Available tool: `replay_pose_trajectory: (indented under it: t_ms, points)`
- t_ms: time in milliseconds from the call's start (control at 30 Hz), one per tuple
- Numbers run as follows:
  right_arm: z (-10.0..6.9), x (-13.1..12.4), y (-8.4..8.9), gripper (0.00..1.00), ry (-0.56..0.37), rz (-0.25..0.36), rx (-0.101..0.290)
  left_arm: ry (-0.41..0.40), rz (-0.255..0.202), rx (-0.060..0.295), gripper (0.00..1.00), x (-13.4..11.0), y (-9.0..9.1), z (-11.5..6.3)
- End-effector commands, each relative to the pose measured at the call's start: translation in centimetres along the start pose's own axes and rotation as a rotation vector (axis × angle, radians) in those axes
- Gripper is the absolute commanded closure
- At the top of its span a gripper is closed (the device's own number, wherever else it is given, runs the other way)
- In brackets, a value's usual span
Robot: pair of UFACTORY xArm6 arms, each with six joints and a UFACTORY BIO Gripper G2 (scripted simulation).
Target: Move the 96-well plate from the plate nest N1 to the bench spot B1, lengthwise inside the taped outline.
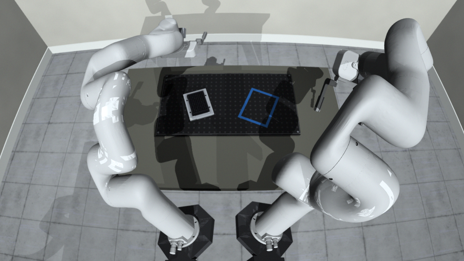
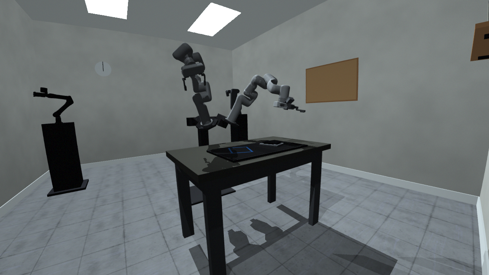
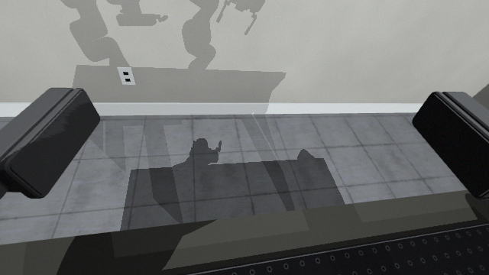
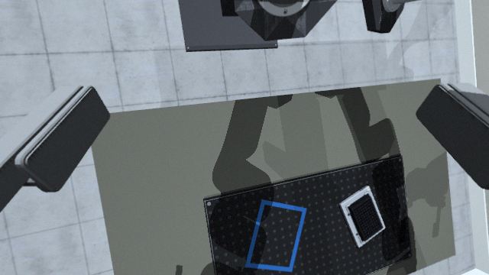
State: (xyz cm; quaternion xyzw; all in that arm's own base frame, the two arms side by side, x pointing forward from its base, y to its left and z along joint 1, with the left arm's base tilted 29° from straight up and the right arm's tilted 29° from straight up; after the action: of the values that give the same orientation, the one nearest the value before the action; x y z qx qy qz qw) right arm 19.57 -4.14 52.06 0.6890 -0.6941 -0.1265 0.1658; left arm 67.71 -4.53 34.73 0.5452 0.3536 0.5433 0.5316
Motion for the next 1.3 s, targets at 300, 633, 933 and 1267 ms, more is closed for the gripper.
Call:
replay_pose_trajectory:
  t_ms: [300,633,933,1267]
  points:
    - [4.7,1.0,5.1,0.0,0.11,0.202,0.016,0.0,0.0,-0.005,0.0,0.0,0.2,0.1]
    - [7.4,1.8,7.6,0.0,0.166,0.317,0.033,0.0,0.0,-0.005,0.0,0.0,0.2,0.1]
    - [9.6,2.5,9.4,0.0,0.209,0.41,0.052,0.0,0.0,-0.005,0.0,0.0,0.2,0.1]
    - [10.7,2.9,10.3,0.0,0.231,0.46,0.062,0.0,0.0,-0.005,0.0,0.0,0.2,0.1]
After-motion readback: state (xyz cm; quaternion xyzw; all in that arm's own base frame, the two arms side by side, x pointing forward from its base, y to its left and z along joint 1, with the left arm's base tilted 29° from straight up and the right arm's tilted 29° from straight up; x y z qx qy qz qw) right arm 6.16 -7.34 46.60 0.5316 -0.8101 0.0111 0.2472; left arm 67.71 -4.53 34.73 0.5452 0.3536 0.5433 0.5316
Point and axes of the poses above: on each arm, the point midway between the two finger pads, its own z axis out along the fingers, its own x axis across the jaws, y = z × x, the point moved 9 cm from there along -z, back along the fingers, and after that the axes turned 5 degrees about -z, right-handed, at the moved point
